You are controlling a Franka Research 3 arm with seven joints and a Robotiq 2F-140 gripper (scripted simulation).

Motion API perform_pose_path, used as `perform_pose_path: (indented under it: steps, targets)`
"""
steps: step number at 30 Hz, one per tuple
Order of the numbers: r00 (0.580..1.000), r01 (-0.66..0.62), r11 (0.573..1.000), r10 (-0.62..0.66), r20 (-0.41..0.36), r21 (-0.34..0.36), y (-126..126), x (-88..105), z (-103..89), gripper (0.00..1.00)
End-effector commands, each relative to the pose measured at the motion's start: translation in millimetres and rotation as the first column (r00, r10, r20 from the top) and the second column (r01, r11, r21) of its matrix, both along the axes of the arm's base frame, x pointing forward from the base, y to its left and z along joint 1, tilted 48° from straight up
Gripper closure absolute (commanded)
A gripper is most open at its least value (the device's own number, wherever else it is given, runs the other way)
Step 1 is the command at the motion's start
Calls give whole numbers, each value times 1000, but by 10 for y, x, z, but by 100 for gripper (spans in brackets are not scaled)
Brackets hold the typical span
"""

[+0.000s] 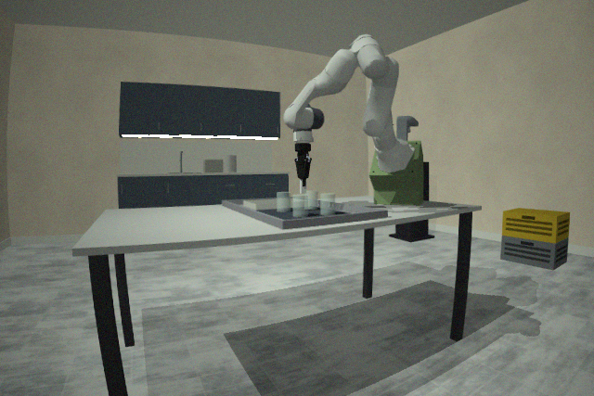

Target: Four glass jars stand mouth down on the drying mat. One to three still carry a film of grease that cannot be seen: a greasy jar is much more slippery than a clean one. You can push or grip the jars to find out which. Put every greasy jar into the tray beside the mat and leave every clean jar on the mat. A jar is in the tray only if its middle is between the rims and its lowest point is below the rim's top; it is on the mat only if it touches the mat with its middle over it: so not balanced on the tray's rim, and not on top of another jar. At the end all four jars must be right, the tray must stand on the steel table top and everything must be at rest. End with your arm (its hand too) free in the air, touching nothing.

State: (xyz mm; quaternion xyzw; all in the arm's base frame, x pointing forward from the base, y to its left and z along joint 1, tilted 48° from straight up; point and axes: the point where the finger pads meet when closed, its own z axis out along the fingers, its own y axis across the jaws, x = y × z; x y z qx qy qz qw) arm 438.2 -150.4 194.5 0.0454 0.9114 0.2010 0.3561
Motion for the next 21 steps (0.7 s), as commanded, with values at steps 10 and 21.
perform_pose_path:
  steps: [10, 21]
  targets:
    - [1000, -3, 1000, 3, -3, 1, -20, 219, 91, 100]
    - [1000, -3, 1000, 3, -3, 1, -20, 219, 91, 100]
